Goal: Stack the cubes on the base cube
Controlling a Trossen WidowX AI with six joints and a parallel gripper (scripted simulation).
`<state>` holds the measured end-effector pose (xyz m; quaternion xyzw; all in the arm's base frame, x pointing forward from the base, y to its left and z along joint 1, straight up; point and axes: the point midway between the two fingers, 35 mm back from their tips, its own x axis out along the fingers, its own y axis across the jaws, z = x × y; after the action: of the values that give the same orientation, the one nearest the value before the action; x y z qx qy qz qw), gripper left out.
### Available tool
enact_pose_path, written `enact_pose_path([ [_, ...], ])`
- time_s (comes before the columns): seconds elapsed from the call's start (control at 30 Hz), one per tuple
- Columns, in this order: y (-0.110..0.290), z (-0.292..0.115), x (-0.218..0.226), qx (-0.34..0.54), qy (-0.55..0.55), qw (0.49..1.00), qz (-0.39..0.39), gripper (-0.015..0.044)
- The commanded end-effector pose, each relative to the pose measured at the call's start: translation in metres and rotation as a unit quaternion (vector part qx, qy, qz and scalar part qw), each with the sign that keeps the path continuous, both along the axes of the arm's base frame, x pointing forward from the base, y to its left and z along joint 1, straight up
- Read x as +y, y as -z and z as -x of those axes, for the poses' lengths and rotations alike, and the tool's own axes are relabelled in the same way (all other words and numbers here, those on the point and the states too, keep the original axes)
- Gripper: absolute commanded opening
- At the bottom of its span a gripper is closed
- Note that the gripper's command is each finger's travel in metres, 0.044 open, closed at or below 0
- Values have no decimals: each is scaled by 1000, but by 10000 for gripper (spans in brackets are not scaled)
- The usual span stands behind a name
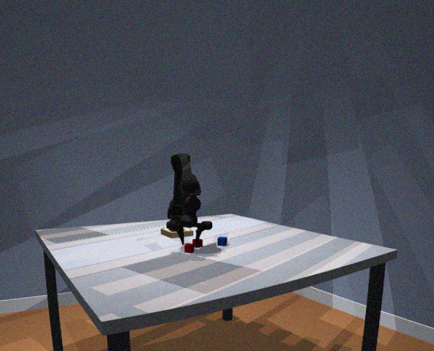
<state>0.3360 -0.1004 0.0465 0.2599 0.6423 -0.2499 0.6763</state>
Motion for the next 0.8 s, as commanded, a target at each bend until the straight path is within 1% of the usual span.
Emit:
enact_pose_path([
  [0.0,12,3,0,8,3,1000,0,265],
  [0.17,16,3,0,8,3,1000,0,265],
  [0.37,16,3,0,8,3,1000,0,107],
  [0.53,14,3,0,8,3,1000,0,105],
  [0.77,-7,0,0,8,3,1000,0,105],
])
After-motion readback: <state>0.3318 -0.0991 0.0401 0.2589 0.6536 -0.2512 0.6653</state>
